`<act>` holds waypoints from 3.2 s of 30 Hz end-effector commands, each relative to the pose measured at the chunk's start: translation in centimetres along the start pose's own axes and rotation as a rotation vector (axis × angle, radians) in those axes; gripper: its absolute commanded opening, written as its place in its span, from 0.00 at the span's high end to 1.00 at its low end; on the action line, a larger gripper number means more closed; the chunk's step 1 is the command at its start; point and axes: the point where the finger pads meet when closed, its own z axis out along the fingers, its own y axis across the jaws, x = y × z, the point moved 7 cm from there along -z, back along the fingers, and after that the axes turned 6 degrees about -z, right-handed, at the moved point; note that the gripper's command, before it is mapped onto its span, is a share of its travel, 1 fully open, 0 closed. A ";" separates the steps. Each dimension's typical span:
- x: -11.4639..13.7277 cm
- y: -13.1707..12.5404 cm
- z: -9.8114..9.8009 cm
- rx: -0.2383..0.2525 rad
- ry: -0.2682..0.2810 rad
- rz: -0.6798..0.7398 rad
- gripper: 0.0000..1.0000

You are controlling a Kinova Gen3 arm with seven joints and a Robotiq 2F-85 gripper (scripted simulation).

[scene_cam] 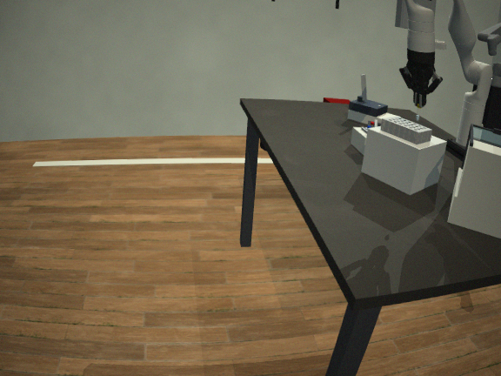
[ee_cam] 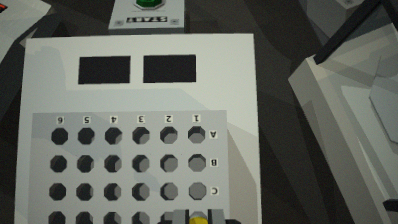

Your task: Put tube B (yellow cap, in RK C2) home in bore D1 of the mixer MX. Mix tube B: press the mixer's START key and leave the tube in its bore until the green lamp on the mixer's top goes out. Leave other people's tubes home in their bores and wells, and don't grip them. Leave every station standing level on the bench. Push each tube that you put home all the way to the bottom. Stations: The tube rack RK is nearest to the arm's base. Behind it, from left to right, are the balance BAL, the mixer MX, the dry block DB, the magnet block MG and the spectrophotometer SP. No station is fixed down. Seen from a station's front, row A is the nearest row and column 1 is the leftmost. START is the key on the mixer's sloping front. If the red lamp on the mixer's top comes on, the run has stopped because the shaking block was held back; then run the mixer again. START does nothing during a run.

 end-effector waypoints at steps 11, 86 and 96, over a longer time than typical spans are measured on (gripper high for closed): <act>-0.3 -0.1 0.7 0.008 -0.002 0.001 0.90; -0.5 -0.4 2.2 0.006 -0.001 0.000 0.90; -0.6 -0.4 2.6 0.006 -0.003 0.001 0.90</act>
